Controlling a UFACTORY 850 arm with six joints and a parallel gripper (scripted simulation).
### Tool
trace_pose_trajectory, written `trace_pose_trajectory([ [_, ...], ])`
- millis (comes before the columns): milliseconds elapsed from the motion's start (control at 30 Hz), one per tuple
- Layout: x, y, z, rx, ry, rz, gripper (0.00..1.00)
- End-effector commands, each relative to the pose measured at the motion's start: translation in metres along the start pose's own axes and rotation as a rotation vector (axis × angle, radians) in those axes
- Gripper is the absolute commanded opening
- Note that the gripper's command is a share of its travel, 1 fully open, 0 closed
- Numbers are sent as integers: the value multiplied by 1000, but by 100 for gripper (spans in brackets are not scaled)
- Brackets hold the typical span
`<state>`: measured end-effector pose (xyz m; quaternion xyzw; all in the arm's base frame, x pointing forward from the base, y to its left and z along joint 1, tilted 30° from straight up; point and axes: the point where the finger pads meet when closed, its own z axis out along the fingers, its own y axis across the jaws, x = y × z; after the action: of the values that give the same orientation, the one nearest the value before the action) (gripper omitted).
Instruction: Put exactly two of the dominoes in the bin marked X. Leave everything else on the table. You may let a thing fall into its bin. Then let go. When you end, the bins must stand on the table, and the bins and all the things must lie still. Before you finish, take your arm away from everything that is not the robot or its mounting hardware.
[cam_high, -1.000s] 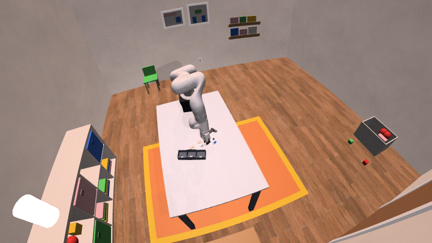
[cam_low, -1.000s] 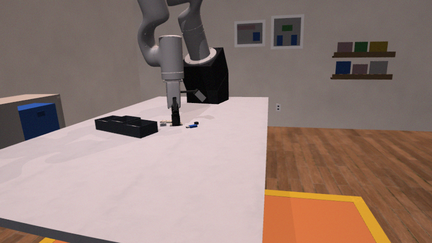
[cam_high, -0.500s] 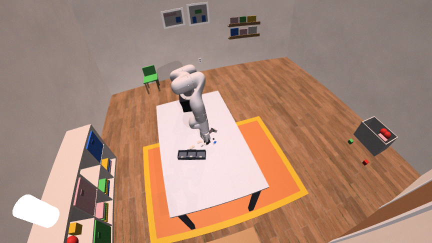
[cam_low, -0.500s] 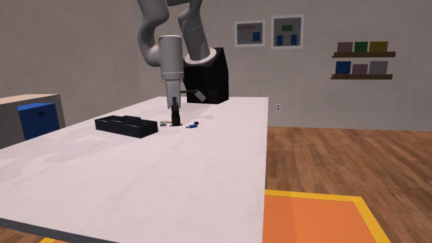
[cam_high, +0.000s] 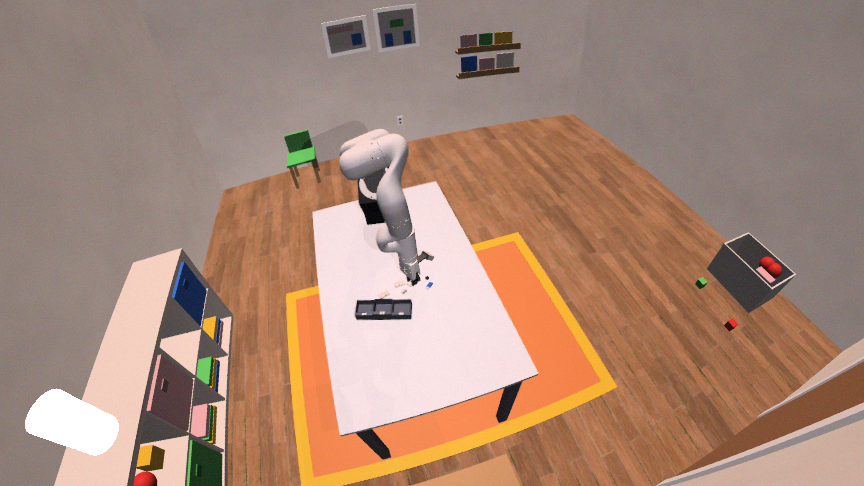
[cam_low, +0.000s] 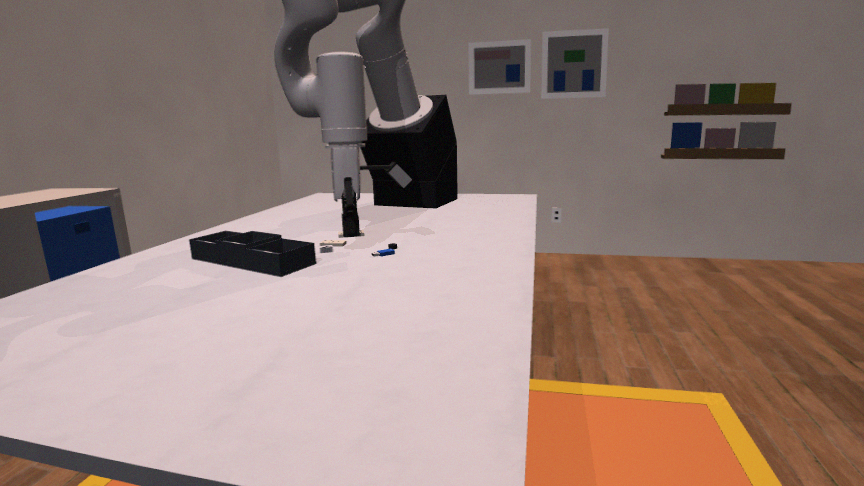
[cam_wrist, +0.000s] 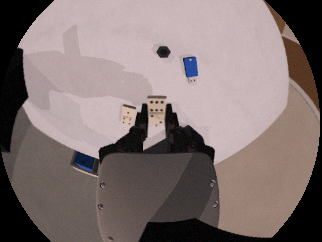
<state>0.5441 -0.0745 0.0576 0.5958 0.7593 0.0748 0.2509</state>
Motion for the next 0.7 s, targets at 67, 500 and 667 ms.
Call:
trace_pose_trajectory([
  [67, 0, 1, -23, -1, -1, 0, 0],
  [500, 0, 1, -30, -1, -1, 0, 0],
  [667, 0, 1, -30, -1, -1, 0, 0],
])
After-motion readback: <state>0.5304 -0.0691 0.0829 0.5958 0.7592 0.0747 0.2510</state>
